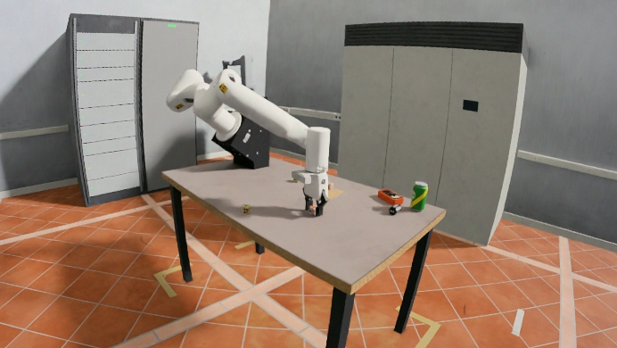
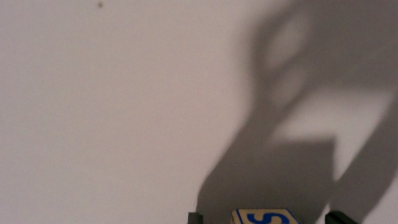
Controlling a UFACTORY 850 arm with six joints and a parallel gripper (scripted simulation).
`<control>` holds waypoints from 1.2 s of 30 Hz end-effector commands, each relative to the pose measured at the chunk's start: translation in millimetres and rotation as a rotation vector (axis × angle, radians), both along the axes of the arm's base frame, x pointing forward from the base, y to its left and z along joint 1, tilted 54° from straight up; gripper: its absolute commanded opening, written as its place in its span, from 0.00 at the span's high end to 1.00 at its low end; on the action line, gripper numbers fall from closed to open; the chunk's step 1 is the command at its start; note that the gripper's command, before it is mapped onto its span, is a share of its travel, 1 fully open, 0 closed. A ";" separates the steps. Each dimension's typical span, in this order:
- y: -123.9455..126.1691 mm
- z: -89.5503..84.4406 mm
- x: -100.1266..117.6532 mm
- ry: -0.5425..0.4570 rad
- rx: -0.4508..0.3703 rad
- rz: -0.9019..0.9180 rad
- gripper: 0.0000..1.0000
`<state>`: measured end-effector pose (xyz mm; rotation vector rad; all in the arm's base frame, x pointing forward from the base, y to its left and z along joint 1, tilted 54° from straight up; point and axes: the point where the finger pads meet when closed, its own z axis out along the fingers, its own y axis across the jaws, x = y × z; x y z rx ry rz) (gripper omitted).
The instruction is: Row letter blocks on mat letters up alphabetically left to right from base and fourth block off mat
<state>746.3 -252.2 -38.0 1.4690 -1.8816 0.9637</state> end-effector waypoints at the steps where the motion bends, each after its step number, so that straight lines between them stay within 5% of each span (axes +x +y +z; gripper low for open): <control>1: 0.7 0.7 0.7 -0.001 0.000 0.001 0.31; 17: 0.7 0.7 0.7 -0.001 0.000 0.001 0.31; 18: 0.7 0.7 0.7 -0.001 0.000 0.001 0.52; 34: 0.7 0.7 0.7 -0.001 0.000 0.001 0.52; 35: 0.7 0.7 0.7 -0.001 0.000 0.001 0.72; 36: 0.7 0.7 0.7 -0.001 0.000 0.001 0.72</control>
